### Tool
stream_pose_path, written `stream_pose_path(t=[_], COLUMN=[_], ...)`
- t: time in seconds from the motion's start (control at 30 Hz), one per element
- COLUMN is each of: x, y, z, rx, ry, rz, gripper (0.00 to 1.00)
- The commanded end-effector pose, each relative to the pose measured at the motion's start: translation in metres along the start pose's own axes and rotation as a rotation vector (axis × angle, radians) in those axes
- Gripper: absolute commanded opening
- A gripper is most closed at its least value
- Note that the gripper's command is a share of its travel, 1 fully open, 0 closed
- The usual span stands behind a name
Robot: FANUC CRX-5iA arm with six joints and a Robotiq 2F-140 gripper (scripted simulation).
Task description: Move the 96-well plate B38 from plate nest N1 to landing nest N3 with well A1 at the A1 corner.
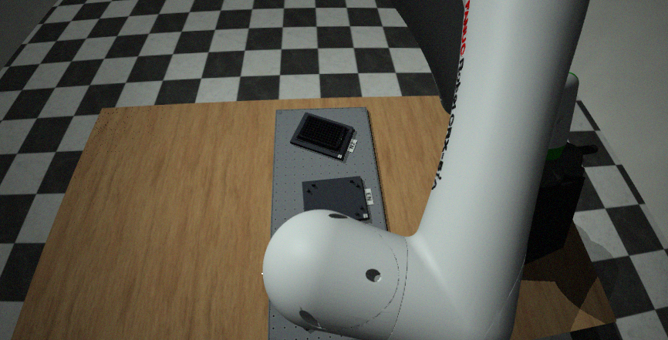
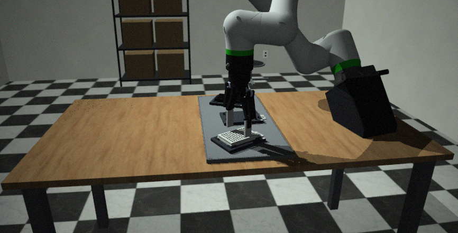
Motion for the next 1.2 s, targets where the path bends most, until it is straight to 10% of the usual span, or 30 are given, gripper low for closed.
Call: stream_pose_path(t=[0.0, 1.17], x=[0.000, 0.000], y=[0.000, 0.000], z=[0.000, -0.011], rx=[0.000, 0.000], ry=[0.000, 0.000], rz=[0.000, 0.000], gripper=[0.66, 0.66])
Point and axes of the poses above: the point where the finger pads meet when closed, its own z axis back along the fingers, its own y axis across the jaws, x = y × z, the point moved 8 cm from there along z, back along the fingers, and after that the axes turned 14 degrees about -z, right-handed, at the moved point
